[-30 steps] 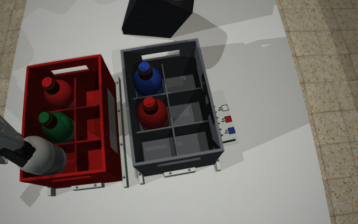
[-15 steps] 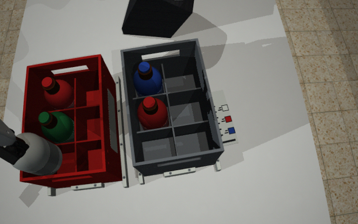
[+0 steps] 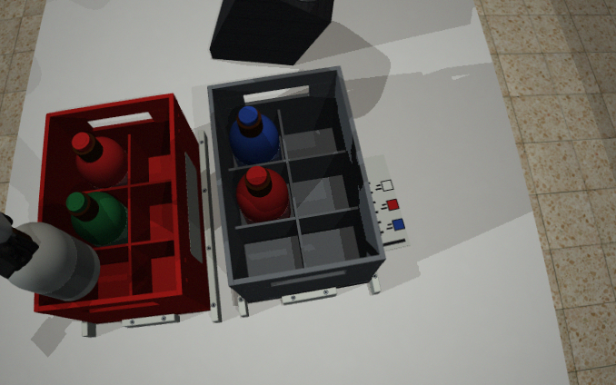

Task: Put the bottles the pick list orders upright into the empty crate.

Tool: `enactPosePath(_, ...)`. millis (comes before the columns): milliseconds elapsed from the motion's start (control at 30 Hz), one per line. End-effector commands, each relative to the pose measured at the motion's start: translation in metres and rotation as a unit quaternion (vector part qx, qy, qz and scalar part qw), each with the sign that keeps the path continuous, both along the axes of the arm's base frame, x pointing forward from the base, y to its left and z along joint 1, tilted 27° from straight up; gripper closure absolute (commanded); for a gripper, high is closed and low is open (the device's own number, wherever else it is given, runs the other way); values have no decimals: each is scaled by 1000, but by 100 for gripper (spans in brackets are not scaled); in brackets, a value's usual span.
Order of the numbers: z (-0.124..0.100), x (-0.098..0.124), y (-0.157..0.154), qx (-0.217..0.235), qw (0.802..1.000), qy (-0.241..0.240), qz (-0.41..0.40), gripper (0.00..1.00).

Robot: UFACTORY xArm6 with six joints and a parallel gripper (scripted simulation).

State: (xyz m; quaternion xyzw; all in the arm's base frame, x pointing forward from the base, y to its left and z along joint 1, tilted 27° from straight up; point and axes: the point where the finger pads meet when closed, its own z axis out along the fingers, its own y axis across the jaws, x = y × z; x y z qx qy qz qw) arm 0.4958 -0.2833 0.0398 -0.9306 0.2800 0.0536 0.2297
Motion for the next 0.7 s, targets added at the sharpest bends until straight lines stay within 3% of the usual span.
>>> enactPosePath(0, 6, 1, -4, -2, 1000, -2, -1, 100)
enactPosePath(667, 25, 0, -13, -2, 1000, -2, -1, 100)
